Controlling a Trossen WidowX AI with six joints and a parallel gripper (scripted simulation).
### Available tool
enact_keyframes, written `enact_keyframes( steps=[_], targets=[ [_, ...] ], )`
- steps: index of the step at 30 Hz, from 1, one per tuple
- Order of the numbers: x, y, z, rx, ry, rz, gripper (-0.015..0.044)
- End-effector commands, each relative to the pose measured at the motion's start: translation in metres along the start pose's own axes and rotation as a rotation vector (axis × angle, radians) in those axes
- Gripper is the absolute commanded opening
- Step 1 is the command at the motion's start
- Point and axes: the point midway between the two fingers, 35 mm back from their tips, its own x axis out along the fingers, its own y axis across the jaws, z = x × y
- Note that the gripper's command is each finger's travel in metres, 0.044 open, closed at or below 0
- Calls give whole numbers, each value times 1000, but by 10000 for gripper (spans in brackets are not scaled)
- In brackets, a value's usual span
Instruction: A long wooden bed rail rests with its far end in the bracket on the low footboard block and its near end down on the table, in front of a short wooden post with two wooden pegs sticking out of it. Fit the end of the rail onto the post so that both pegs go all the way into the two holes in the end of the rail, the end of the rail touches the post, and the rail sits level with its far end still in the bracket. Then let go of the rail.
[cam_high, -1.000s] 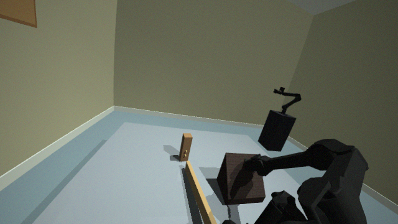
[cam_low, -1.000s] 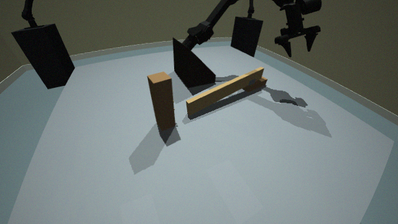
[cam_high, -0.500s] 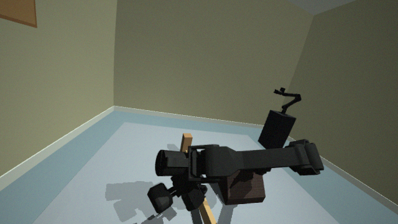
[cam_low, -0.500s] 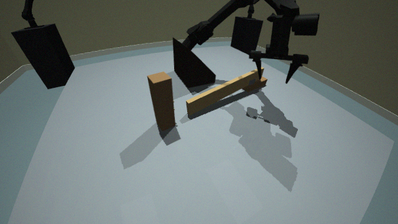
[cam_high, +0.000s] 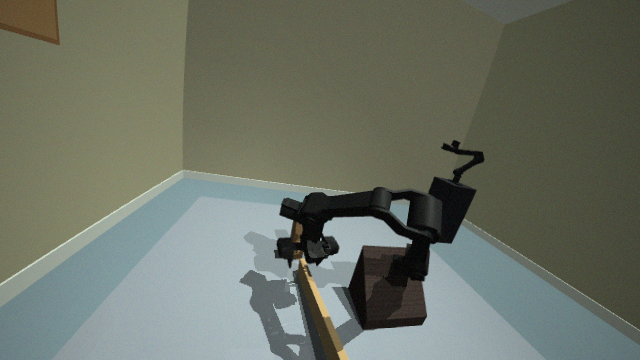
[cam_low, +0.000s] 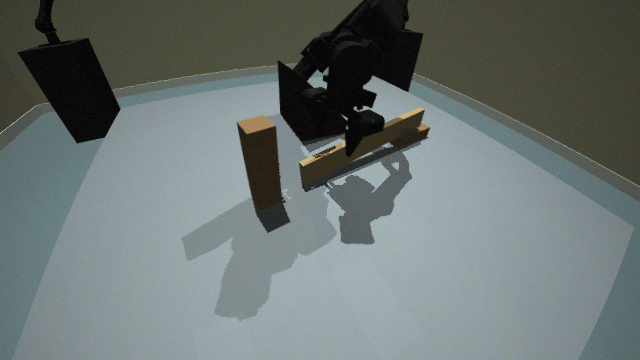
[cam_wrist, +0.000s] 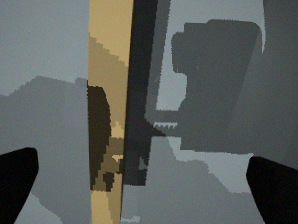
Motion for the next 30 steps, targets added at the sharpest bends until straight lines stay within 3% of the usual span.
enact_keyframes(
  steps=[1,30],
  targets=[
    [7,19,-7,38,-45,14,440],
    [49,19,-6,39,-44,14,440]
  ],
)
